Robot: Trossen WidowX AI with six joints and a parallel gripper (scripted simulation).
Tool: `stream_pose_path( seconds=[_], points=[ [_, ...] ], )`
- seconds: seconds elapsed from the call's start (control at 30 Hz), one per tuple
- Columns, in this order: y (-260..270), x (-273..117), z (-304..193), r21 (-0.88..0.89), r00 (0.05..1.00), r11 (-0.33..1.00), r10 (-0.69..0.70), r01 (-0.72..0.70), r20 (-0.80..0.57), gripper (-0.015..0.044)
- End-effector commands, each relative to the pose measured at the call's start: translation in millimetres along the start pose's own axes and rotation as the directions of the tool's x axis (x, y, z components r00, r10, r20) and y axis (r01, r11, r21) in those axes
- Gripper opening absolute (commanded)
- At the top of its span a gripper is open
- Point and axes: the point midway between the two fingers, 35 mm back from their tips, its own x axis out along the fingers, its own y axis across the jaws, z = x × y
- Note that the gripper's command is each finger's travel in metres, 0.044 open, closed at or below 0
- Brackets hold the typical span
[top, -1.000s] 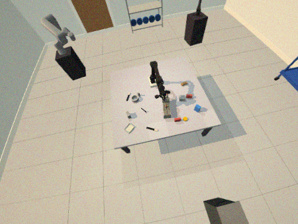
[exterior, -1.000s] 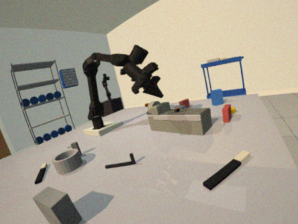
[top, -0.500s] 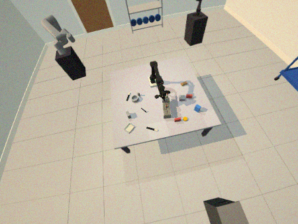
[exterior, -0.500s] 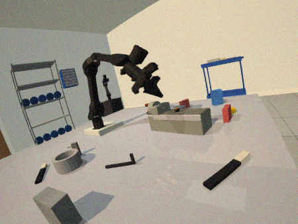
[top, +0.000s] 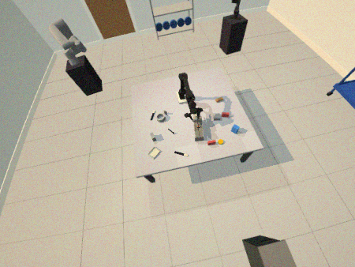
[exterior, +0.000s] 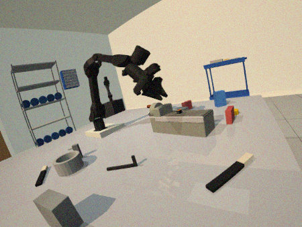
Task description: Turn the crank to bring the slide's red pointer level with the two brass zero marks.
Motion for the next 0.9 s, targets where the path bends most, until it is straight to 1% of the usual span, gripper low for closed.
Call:
stream_pose_path(
  seconds=[0.0, 0.07, 0.1, 0.67, 0.87],
  points=[
    [-0.1, 0.0, 0.0, 0.000, 1.000, 1.000, -0.001, 0.001, 0.000, 0.0394],
    [-0.1, 0.0, 0.0, 0.000, 1.000, 1.000, -0.001, 0.001, 0.000, 0.0440],
    [-0.1, 0.0, 0.0, 0.000, 1.000, 1.000, -0.001, 0.001, 0.000, 0.0440],
    [-0.1, 0.0, 0.0, 0.000, 1.000, 1.000, -0.001, 0.001, 0.000, 0.0000],
    [-0.1, 0.0, 0.0, 0.000, 1.000, 1.000, -0.001, 0.001, 0.000, 0.0000]
  ],
)
